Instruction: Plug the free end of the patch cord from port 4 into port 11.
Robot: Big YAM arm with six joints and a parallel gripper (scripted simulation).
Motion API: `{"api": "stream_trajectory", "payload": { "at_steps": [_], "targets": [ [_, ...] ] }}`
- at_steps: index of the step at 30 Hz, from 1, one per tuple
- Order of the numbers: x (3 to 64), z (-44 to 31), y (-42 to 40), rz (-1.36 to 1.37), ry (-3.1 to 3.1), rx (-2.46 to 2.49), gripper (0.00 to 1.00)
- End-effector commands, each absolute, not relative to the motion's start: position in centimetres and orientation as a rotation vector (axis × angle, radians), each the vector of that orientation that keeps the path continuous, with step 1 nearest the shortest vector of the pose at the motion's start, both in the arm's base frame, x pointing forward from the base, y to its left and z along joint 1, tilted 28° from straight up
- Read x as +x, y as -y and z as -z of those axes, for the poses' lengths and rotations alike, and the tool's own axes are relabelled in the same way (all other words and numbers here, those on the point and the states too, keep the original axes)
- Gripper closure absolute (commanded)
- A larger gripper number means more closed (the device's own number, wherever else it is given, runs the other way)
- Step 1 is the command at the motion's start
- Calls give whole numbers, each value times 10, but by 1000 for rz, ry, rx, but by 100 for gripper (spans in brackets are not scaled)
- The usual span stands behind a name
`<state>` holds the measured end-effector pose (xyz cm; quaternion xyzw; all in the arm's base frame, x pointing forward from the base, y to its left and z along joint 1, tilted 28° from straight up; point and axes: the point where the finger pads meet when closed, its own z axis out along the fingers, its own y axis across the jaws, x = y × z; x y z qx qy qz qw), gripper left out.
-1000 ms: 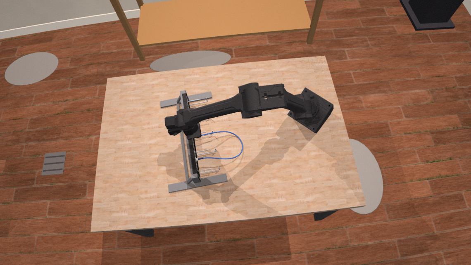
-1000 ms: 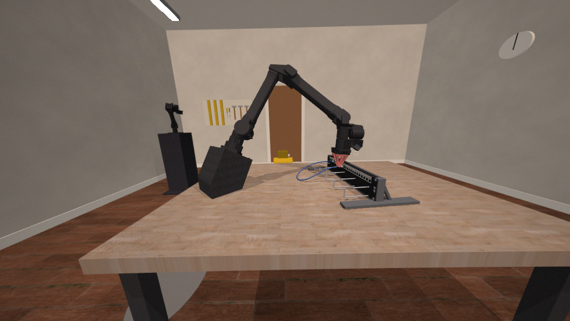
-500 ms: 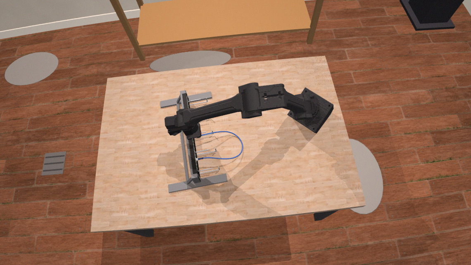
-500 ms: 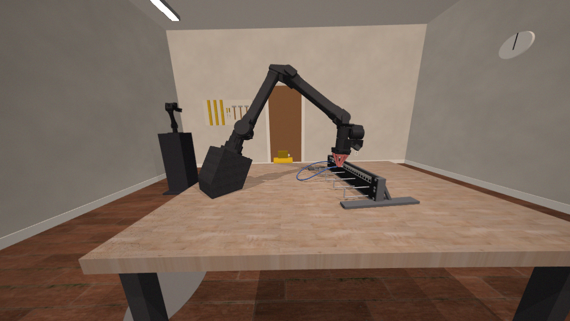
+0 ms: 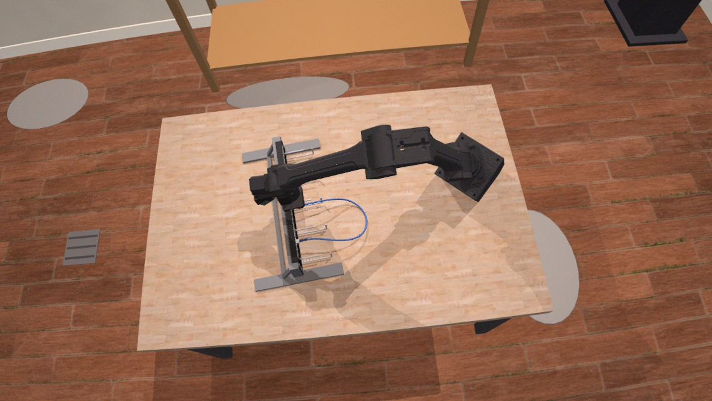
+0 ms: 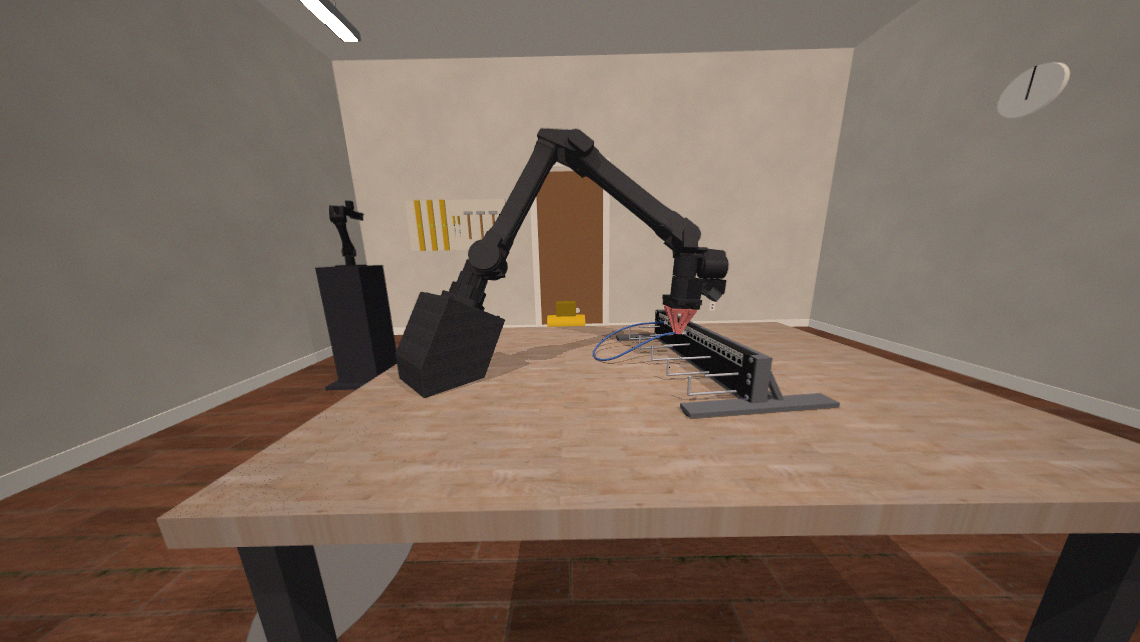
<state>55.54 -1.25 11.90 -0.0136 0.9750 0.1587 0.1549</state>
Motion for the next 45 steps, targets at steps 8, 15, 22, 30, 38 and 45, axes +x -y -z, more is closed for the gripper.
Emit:
{"api": "stream_trajectory", "payload": {
  "at_steps": [8, 15, 22, 30, 38, 45],
  "targets": [
    [561, -135, 4, -446, -2753, -72, 100],
    [559, -138, 4, -446, -2749, -77, 100],
    [561, -135, 3, -448, -2760, -74, 64],
    [561, -129, 3, -453, -2776, -68, 64],
    [561, -129, 3, -455, -2779, -69, 64],
    [562, -130, 4, -453, -2772, -74, 64]
  ]
}}
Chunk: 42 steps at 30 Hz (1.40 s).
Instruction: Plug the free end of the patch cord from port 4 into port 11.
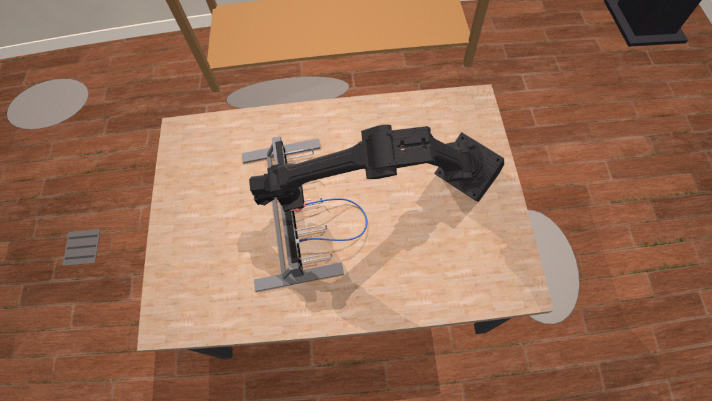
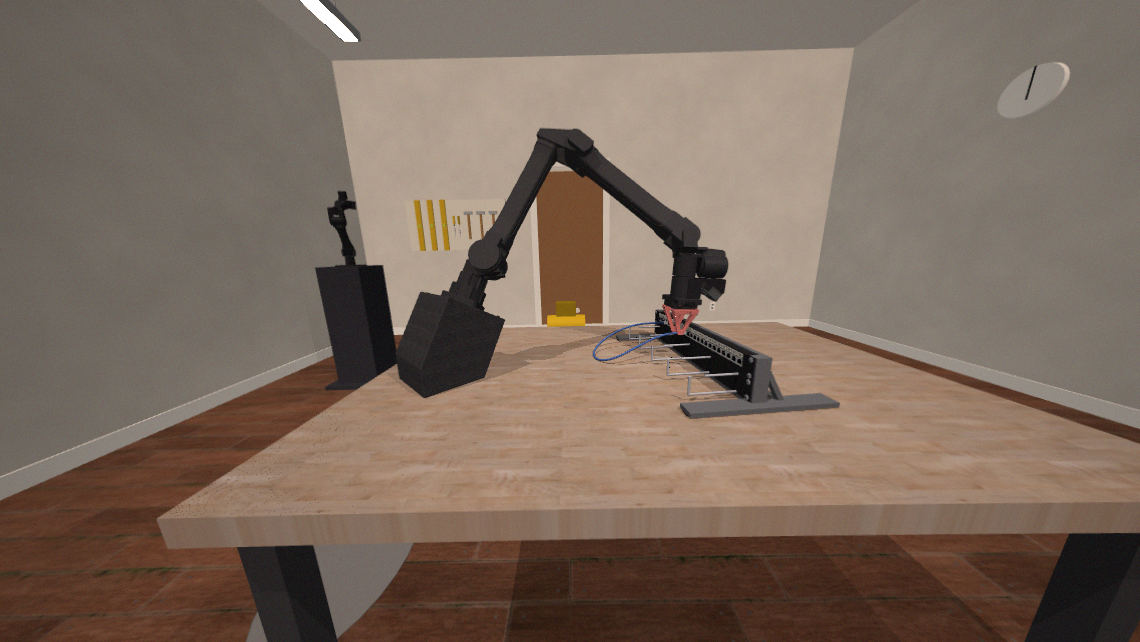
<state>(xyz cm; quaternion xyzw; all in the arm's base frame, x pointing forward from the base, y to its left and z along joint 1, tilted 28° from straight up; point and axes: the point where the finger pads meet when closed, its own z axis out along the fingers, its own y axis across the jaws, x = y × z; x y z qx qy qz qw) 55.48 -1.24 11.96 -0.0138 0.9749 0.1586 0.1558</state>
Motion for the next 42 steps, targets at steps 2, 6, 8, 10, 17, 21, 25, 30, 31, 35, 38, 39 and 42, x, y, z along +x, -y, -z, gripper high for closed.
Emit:
{"api": "stream_trajectory", "payload": {
  "at_steps": [2, 6, 8, 10, 17, 21, 25, 30, 31, 35, 38, 39, 42],
  "targets": [
    [562, -131, 4, -453, -2770, -75, 64],
    [563, -133, 4, -452, -2766, -79, 64],
    [563, -133, 4, -452, -2764, -80, 64],
    [563, -134, 4, -451, -2763, -81, 64],
    [563, -136, 4, -450, -2757, -86, 64],
    [564, -138, 4, -448, -2753, -89, 64],
    [564, -139, 4, -447, -2750, -90, 64],
    [564, -140, 4, -446, -2747, -90, 64],
    [564, -141, 4, -446, -2746, -90, 64],
    [564, -142, 5, -445, -2744, -90, 64],
    [564, -142, 5, -445, -2744, -89, 64],
    [564, -141, 5, -446, -2745, -89, 64],
    [565, -139, 5, -447, -2747, -88, 64]
  ]
}}
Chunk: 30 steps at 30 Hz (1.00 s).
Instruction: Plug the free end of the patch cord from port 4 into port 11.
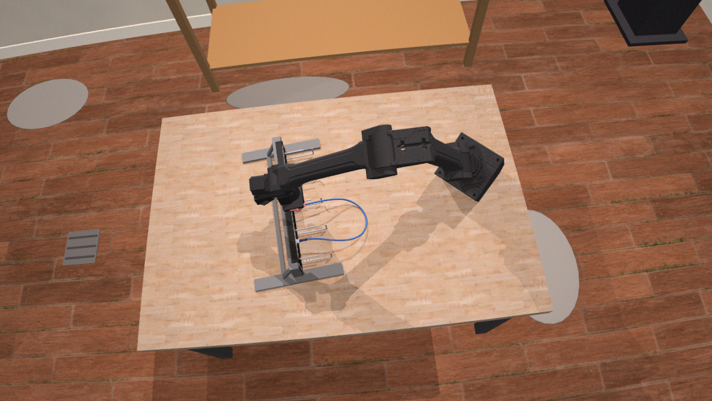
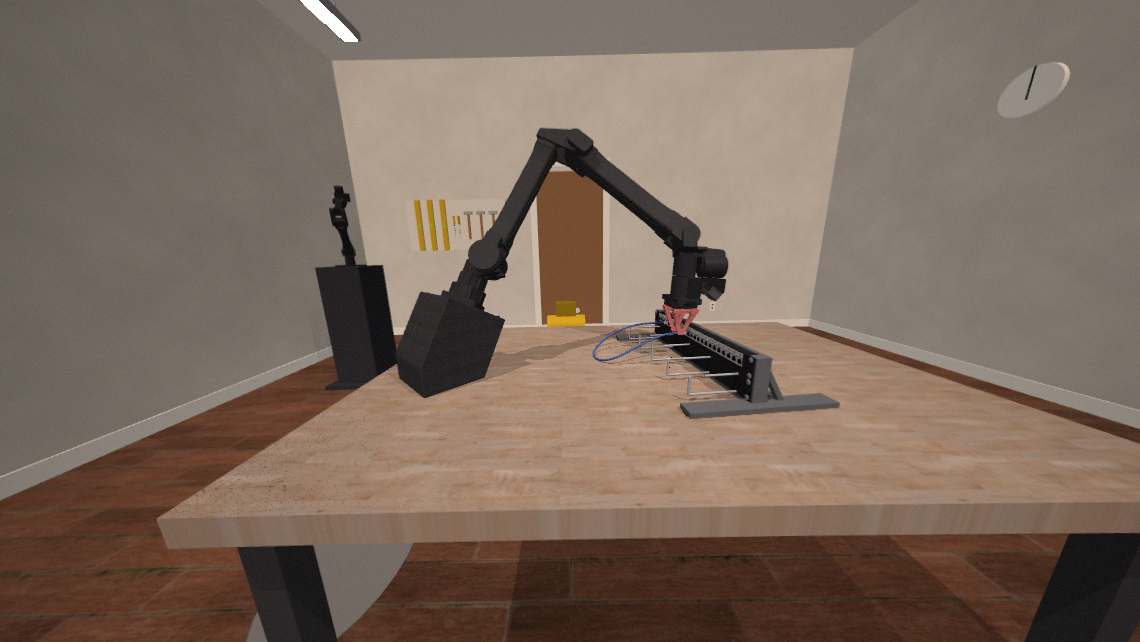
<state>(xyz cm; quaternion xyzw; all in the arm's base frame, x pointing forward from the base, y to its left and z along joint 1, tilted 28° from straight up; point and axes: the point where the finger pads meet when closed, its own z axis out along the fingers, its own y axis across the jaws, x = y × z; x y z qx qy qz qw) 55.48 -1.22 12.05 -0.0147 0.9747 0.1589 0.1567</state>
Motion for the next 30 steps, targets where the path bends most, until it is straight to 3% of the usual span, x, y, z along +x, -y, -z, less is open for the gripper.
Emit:
{"api": "stream_trajectory", "payload": {
  "at_steps": [1, 30],
  "targets": [
    [565, -139, 5, -447, -2748, -87, 64],
    [547, -200, 38, -429, -2726, -56, 64]
  ]
}}
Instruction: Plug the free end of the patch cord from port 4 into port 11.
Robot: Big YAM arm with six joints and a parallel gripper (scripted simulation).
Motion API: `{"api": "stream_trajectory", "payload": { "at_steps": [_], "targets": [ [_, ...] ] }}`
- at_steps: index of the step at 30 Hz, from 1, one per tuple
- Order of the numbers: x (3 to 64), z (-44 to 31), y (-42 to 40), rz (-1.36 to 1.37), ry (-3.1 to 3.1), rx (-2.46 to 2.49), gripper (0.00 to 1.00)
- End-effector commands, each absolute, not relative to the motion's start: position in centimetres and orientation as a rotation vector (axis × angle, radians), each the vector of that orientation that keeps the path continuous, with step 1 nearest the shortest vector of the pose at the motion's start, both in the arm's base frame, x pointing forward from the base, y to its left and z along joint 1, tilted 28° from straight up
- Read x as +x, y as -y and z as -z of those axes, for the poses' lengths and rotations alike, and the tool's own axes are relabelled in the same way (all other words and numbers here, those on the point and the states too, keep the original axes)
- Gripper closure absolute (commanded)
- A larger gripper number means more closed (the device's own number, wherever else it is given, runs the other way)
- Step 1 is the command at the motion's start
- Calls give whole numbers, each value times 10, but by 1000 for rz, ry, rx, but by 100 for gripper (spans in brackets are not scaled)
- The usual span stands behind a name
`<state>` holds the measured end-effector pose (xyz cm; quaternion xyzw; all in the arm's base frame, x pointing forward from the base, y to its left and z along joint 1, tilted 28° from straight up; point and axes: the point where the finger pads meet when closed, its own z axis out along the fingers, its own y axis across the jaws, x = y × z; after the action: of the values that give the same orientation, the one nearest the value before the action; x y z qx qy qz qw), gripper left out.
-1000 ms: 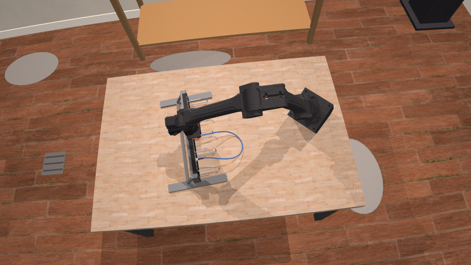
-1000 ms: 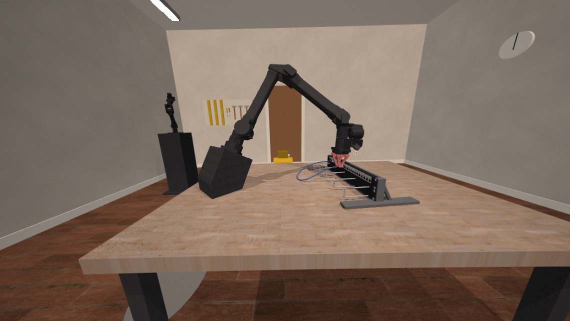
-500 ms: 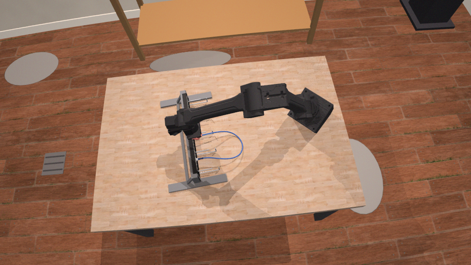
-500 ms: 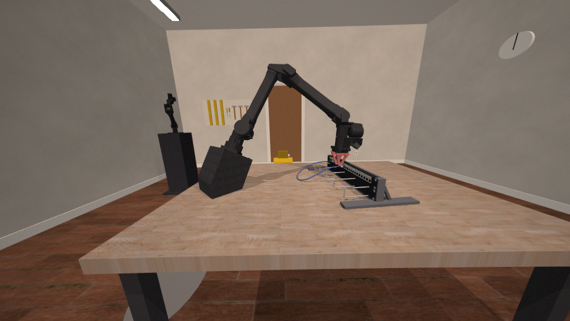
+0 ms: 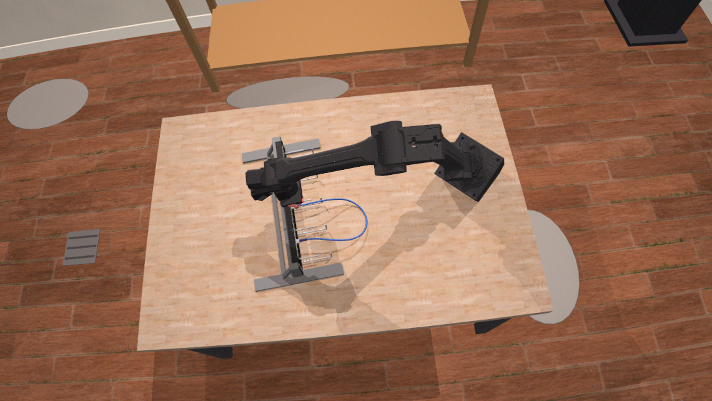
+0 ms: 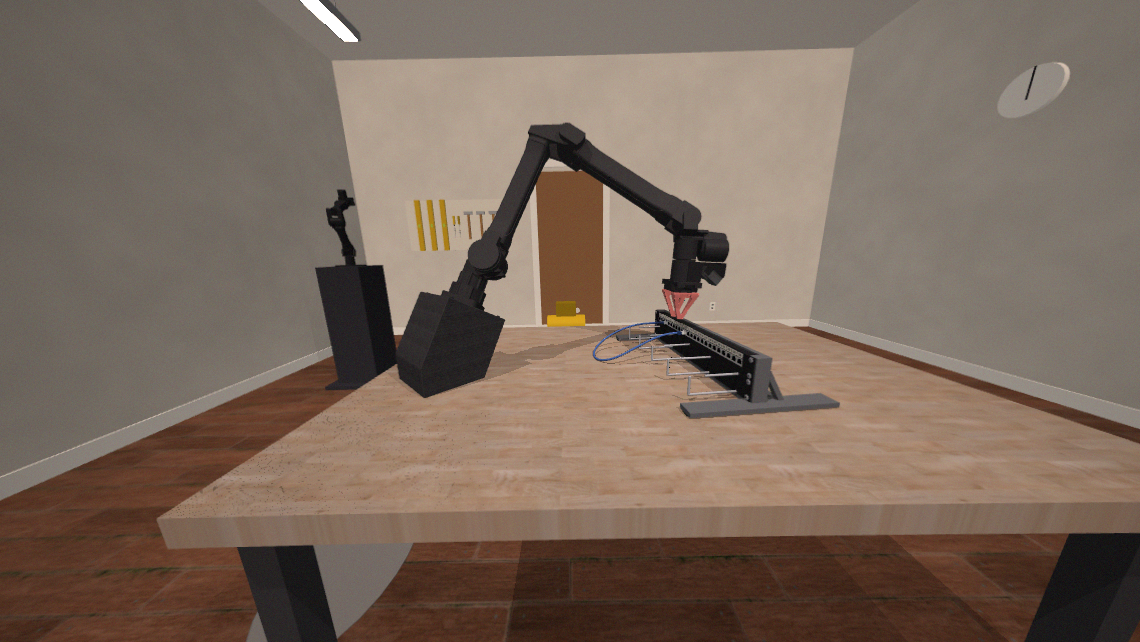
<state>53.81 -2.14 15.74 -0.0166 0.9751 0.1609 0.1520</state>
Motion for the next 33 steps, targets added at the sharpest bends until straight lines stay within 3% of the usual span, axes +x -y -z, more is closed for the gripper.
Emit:
{"api": "stream_trajectory", "payload": {
  "at_steps": [1, 33],
  "targets": [
    [546, -204, 39, -428, -2724, -57, 64],
    [542, -210, 50, -434, -2744, -41, 64]
  ]
}}
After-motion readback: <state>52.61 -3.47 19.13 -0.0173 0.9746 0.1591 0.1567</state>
